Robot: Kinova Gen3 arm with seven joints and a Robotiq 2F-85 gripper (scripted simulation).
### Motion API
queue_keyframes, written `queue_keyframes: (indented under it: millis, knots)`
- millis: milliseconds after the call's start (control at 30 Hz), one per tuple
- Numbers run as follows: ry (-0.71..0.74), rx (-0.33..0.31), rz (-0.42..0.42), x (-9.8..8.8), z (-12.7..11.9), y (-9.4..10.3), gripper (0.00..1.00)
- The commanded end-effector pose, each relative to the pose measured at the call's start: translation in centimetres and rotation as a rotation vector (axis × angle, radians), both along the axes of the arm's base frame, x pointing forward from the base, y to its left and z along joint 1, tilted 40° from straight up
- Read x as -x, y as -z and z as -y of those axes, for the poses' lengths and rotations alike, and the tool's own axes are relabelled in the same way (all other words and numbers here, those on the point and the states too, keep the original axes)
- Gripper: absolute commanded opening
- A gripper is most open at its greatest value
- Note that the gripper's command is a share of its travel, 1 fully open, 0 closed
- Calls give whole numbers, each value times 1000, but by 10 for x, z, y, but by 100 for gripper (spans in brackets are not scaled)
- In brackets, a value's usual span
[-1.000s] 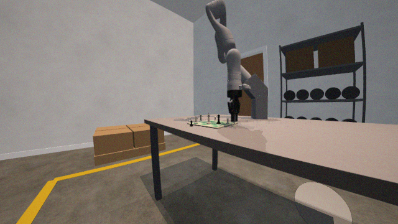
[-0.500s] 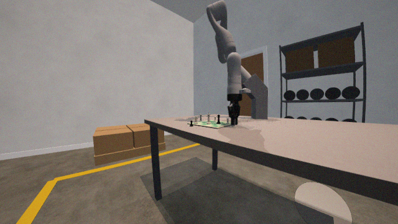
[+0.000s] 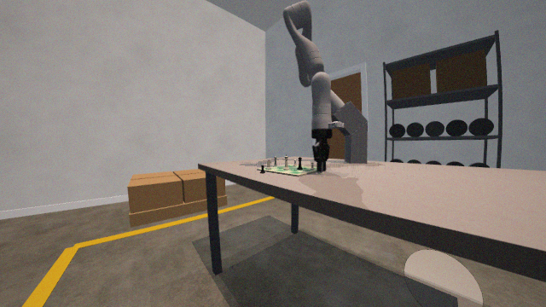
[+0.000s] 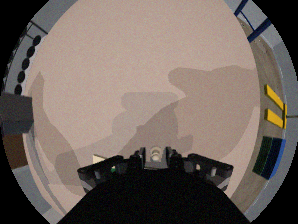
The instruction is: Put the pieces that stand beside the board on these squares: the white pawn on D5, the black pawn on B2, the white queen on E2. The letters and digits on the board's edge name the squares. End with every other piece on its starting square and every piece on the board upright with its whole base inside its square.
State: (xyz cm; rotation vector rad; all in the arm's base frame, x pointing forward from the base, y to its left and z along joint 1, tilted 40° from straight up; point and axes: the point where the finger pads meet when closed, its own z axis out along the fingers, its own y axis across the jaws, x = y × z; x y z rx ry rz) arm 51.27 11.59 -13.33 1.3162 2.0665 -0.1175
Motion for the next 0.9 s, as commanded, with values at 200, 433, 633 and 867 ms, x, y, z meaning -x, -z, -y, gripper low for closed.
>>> queue_keyframes:
  millis: [200, 433, 633, 867]
  knots:
    - [-1, -1, 1, 0, -1, 0, 34]
    - [-1, -1, 1, 0, -1, 0, 34]
    - [-1, -1, 1, 0, -1, 0, 0]
    - [-1, -1, 1, 0, -1, 0, 0]
